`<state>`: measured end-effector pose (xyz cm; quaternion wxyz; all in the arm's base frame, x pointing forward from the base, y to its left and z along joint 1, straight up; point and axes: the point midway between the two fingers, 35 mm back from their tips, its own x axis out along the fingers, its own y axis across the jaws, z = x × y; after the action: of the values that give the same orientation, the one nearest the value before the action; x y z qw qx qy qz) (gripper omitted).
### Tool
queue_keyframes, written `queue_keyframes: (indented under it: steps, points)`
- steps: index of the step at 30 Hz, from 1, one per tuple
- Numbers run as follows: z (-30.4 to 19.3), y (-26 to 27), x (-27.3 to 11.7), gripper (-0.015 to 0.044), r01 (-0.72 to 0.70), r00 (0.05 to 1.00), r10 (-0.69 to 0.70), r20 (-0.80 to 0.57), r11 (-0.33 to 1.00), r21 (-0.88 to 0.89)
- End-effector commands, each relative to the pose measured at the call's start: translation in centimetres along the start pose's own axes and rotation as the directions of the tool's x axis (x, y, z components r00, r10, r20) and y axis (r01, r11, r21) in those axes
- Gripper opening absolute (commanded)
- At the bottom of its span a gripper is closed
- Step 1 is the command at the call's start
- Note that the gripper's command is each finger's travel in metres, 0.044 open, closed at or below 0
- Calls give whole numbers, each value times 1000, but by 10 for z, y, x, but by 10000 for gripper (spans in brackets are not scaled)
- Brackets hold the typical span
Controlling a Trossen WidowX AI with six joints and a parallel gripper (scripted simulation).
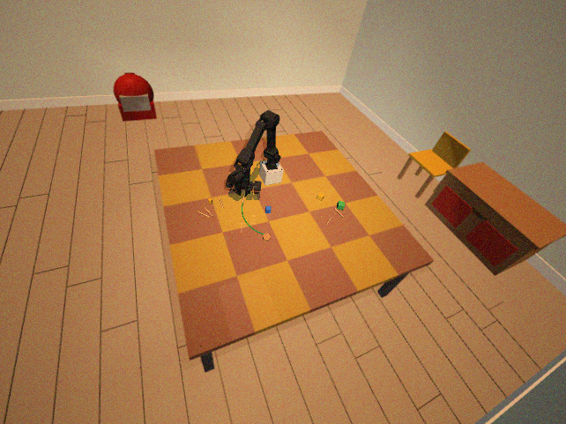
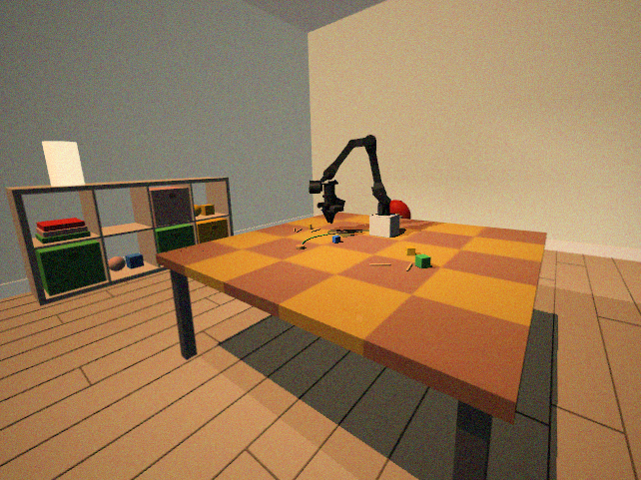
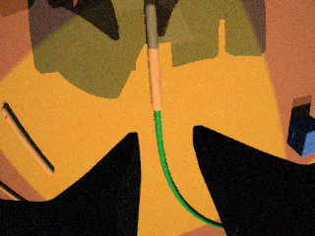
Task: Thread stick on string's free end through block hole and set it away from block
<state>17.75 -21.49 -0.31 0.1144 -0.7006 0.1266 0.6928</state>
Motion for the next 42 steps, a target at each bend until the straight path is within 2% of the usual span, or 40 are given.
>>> queue_keyframes:
  steps: [1, 42]
  points:
    - [0, 0, 0, 124, 1, 1000, -1, -2, 1000, 4]
    - [0, -1, 60, 124, 1, 1000, -1, -1, 1000, 4]
